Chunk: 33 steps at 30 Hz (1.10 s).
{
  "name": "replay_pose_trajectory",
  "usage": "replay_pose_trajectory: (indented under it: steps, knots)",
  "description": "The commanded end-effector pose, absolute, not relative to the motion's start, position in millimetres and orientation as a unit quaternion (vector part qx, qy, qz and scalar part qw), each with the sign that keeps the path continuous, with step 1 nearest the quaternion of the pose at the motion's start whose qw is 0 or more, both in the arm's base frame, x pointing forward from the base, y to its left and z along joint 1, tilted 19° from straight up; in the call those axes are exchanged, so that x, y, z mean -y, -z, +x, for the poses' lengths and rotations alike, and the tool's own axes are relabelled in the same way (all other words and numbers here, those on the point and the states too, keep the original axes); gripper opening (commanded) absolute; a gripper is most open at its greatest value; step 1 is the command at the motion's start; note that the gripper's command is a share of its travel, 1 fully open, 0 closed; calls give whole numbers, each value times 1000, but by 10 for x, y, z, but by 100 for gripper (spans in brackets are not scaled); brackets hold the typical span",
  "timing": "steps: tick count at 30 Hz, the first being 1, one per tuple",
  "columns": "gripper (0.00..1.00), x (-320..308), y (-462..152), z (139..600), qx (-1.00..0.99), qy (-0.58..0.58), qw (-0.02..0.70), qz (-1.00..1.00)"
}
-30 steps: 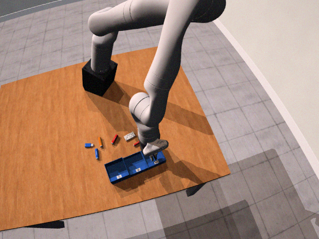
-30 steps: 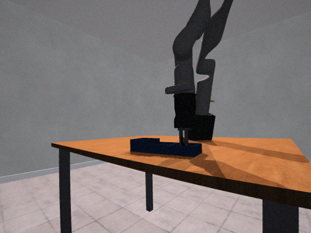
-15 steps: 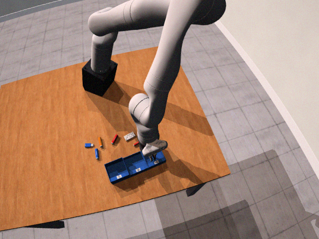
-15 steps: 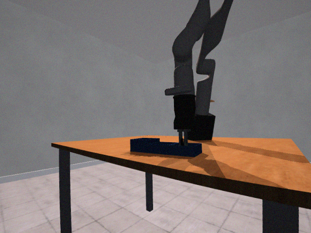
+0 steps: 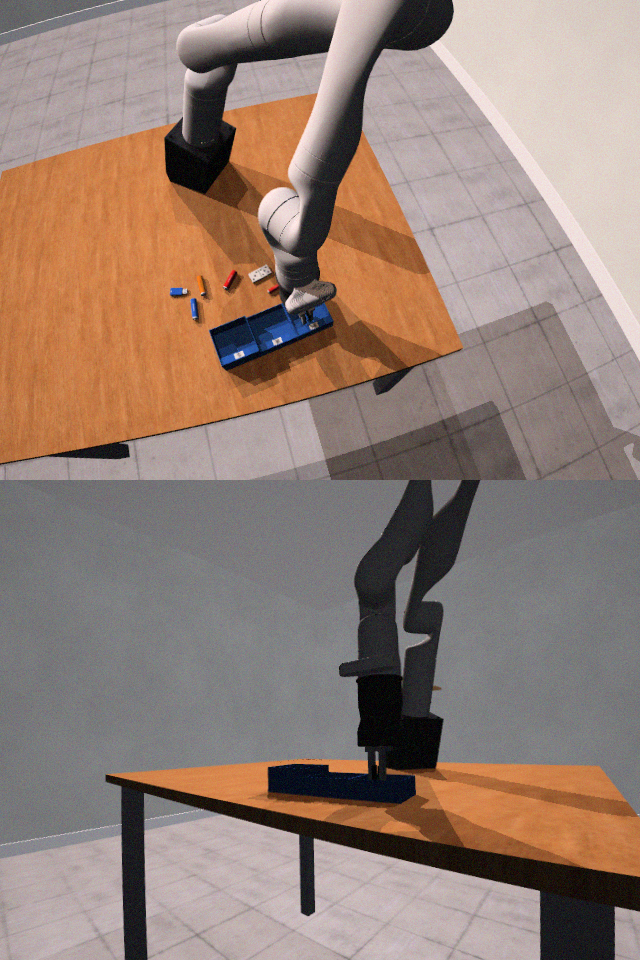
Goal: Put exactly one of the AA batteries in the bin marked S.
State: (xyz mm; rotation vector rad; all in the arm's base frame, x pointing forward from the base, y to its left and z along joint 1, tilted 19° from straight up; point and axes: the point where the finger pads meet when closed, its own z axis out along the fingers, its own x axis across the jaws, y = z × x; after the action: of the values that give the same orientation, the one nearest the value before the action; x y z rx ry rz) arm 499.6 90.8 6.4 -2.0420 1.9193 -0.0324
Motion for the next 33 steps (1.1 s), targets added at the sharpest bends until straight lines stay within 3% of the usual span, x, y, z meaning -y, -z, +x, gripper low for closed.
replay_pose_trajectory:
  steps: [1,33]
  knots:
    - [31,-906,-72,5001,-675,12,169,-718]
    - [31,-866,-234,4957,-675,12,169,-718]
